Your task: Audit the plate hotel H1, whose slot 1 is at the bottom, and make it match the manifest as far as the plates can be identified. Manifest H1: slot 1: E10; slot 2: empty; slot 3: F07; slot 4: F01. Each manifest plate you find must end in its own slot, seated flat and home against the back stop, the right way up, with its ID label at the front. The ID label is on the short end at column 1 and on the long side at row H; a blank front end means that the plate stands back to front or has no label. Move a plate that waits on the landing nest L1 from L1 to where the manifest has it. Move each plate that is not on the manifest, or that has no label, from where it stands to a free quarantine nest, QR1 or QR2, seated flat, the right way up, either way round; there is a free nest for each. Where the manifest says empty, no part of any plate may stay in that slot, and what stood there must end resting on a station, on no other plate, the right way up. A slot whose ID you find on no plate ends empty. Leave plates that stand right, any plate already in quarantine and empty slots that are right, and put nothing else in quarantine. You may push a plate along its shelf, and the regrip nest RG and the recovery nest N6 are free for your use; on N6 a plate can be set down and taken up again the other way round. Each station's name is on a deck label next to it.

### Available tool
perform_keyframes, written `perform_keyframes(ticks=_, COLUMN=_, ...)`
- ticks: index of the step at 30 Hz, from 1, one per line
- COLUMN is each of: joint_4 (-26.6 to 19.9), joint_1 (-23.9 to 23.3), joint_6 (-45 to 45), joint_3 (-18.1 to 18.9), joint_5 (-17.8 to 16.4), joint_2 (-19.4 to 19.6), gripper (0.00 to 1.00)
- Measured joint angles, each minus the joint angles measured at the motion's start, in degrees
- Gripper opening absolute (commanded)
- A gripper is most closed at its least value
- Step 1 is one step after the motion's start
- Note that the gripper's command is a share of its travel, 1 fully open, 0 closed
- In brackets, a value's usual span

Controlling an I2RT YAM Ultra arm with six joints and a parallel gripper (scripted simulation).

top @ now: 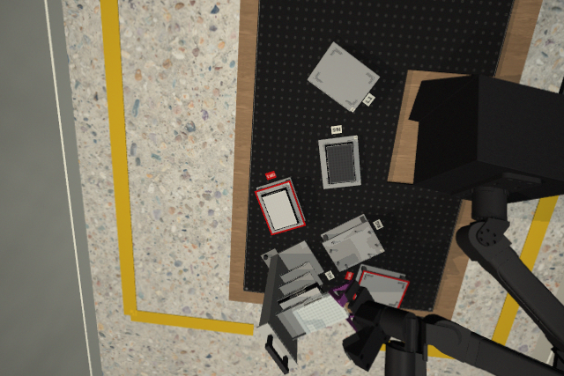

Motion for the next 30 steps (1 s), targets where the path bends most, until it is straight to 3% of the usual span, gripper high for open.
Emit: perform_keyframes(ticks=30, joint_4=1.92, joint_1=2.84, joint_6=-0.2, joint_3=2.27, joint_5=3.98, joint_2=3.58, gripper=0.86)
